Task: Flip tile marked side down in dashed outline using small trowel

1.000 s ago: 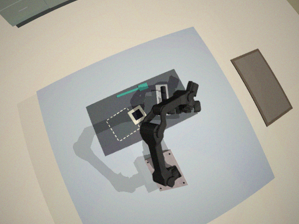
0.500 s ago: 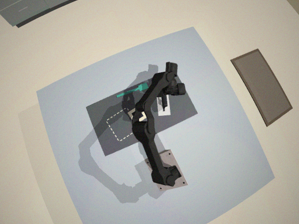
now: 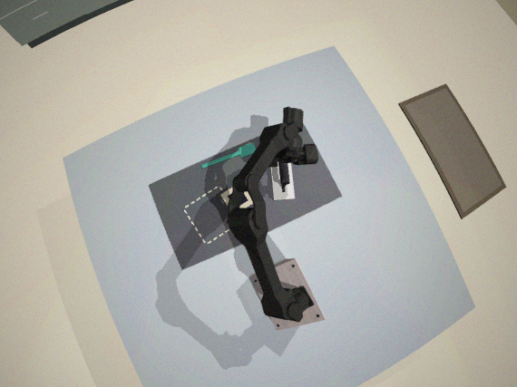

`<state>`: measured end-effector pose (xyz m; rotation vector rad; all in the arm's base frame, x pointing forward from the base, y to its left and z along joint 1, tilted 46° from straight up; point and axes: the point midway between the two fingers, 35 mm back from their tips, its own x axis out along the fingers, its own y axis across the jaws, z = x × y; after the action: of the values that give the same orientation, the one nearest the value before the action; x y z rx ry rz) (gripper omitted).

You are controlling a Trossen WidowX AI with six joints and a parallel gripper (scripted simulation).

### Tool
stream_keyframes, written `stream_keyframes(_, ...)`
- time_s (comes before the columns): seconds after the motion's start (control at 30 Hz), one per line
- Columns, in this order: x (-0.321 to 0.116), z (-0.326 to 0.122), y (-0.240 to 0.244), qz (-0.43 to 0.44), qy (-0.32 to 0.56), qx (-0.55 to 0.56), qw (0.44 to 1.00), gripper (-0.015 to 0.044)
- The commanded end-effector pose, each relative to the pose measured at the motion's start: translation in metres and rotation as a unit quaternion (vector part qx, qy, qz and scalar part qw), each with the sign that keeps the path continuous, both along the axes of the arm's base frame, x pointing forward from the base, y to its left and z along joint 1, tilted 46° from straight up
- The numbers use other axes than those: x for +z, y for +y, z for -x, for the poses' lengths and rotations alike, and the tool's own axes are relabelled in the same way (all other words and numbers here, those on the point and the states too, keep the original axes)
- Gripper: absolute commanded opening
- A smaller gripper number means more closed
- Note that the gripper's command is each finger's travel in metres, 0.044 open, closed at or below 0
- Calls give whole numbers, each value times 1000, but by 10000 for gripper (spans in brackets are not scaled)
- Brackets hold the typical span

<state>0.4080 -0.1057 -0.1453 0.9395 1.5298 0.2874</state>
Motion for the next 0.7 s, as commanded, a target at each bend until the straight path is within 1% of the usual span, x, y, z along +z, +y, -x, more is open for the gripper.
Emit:
stream_keyframes(0.0,-6,-1,9,-4,2,2,1000,270)
stream_keyframes(0.67,-24,-3,28,-5,2,2,1000,270)
